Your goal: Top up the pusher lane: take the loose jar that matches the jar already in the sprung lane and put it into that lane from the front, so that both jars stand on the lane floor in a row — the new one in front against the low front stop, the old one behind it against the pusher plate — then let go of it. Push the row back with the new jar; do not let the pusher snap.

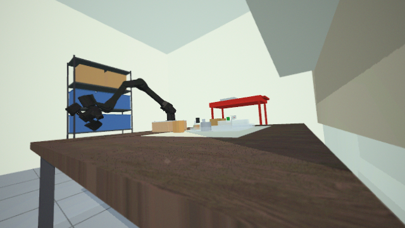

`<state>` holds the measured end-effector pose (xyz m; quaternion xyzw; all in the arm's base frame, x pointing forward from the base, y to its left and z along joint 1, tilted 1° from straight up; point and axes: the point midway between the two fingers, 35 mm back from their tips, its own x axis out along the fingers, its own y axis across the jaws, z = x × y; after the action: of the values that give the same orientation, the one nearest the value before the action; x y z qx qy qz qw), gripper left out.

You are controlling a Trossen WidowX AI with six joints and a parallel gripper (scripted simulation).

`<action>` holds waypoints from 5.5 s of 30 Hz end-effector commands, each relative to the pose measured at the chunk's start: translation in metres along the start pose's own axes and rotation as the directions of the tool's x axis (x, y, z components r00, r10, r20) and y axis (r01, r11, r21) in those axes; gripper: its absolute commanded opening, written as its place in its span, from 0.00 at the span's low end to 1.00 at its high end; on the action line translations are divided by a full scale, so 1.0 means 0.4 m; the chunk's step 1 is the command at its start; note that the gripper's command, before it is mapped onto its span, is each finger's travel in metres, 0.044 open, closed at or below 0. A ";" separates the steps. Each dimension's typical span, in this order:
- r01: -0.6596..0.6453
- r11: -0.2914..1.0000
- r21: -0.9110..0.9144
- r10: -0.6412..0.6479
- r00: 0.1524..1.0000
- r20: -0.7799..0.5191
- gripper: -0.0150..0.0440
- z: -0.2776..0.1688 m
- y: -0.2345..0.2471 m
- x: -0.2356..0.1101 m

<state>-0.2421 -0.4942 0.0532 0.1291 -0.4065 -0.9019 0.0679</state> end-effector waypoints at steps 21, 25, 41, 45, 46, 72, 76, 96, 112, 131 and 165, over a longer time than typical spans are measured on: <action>-0.566 0.736 -0.372 0.161 0.680 -0.715 1.00 -0.222 0.050 -0.833; -0.700 0.619 -0.358 0.150 0.552 -0.820 1.00 -0.202 0.007 -1.013; -0.998 -0.013 -0.054 -0.149 0.055 -0.987 1.00 0.086 -0.364 -1.551; -0.979 -0.188 0.080 -0.266 -0.027 -0.964 1.00 0.206 -0.483 -1.615; -0.967 -0.230 0.115 -0.295 -0.043 -0.955 1.00 0.237 -0.513 -1.625; -0.154 -0.658 0.737 -0.753 0.150 -0.641 1.00 0.819 -0.948 -1.328; -0.154 -0.658 0.737 -0.753 0.150 -0.641 1.00 0.816 -0.953 -1.328; -0.154 -0.658 0.737 -0.753 0.150 -0.641 1.00 0.731 -1.052 -1.303; -0.154 -0.658 0.737 -0.753 0.150 -0.641 1.00 0.694 -1.096 -1.295; -0.154 -0.658 0.737 -0.753 0.150 -0.641 0.56 0.681 -1.111 -1.291; -0.149 -0.658 0.738 -0.752 0.151 -0.641 0.25 0.824 -0.901 -1.335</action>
<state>0.1588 0.1023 0.0863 0.0288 -0.6974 -0.0261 -0.7156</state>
